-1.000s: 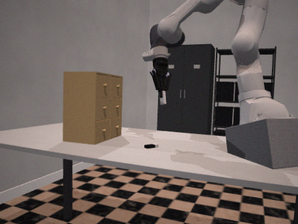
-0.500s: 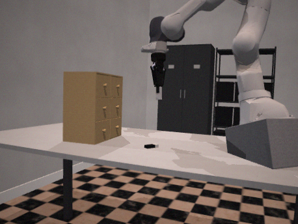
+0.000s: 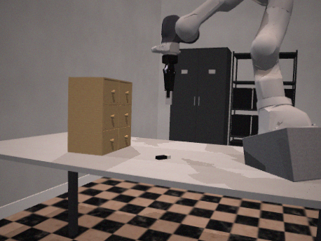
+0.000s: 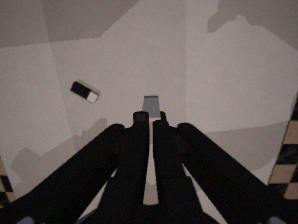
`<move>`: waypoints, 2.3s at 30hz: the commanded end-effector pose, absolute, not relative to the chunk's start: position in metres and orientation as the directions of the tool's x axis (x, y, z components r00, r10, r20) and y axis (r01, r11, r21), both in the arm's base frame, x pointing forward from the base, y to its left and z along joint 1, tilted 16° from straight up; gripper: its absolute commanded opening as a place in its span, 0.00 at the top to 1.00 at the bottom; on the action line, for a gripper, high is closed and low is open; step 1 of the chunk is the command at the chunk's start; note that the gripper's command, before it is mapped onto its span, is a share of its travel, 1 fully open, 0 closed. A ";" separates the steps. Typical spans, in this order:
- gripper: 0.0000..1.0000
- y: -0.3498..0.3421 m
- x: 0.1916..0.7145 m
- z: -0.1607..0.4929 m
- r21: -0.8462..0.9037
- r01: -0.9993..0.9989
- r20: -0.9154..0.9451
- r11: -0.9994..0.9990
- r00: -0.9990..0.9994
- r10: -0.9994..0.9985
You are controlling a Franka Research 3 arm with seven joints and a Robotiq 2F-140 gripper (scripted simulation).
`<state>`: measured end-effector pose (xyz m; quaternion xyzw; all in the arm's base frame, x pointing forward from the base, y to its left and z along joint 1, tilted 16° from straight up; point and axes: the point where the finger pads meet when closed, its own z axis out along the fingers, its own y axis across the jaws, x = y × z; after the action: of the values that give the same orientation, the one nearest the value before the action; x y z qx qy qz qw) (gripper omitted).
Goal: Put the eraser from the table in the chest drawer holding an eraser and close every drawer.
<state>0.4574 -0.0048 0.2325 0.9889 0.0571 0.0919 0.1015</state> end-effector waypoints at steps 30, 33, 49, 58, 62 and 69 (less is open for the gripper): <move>1.00 -0.005 0.459 0.234 0.219 0.141 0.166 -0.965 0.970 0.179; 1.00 -0.005 0.459 0.234 0.219 0.141 0.166 -0.965 0.970 0.179; 1.00 0.010 0.455 0.229 0.147 -0.206 0.228 -0.967 0.959 -0.169; 1.00 0.023 0.452 0.226 0.081 -0.453 0.259 -0.888 0.870 -0.420; 1.00 0.023 0.452 0.226 0.081 -0.453 0.259 -0.888 0.870 -0.420; 1.00 0.032 0.449 0.224 0.024 -0.625 0.271 -0.780 0.755 -0.597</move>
<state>0.4492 0.0283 0.2238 0.9655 -0.2263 0.1136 0.0613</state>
